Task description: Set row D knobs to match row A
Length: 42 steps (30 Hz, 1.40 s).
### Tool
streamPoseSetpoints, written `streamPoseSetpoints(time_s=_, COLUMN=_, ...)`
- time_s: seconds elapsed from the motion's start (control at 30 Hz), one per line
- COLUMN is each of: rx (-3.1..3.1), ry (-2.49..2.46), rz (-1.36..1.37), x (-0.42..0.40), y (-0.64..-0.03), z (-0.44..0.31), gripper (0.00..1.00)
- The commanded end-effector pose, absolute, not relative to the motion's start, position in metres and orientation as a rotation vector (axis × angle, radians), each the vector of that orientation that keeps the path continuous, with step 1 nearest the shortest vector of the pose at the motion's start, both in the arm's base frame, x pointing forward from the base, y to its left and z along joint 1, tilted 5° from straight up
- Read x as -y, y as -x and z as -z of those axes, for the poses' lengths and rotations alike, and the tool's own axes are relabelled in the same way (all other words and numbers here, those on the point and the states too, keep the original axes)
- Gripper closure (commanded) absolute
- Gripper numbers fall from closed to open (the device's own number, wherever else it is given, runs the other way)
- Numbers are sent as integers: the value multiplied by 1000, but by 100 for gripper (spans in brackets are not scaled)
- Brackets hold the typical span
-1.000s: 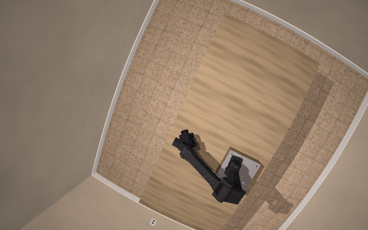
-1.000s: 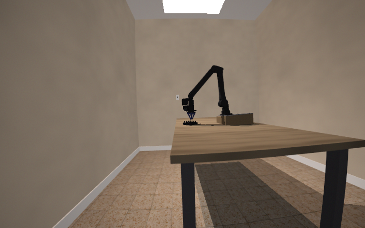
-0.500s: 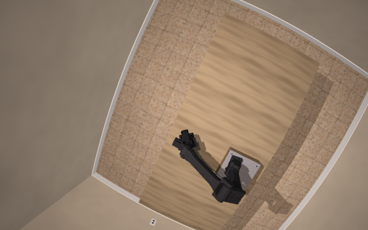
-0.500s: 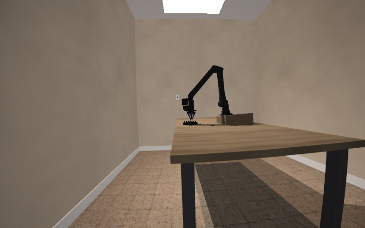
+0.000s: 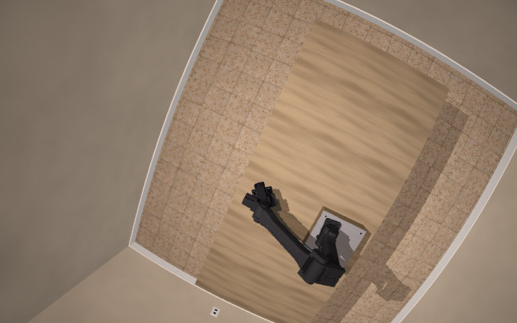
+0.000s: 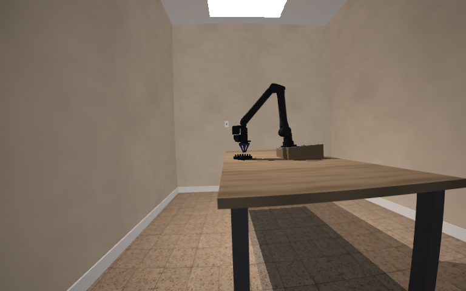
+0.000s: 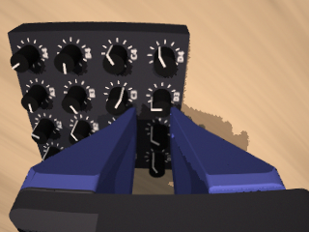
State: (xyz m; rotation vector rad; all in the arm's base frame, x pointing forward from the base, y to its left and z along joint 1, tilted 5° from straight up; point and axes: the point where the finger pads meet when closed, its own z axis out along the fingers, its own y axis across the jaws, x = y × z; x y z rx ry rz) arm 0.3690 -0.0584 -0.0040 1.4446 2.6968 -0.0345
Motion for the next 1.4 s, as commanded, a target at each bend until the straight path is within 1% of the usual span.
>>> streamPoseSetpoints(time_s=0.0, rx=-2695, ry=-1453, rz=42, x=62, y=-367, z=11, gripper=81)
streamPoseSetpoints(time_s=1.03, rx=-2695, ry=-1452, rz=41, x=58, y=-366, z=11, gripper=81)
streamPoseSetpoints(time_s=1.37, rx=-2669, ry=-1438, rz=22, x=53, y=-365, z=0, gripper=81)
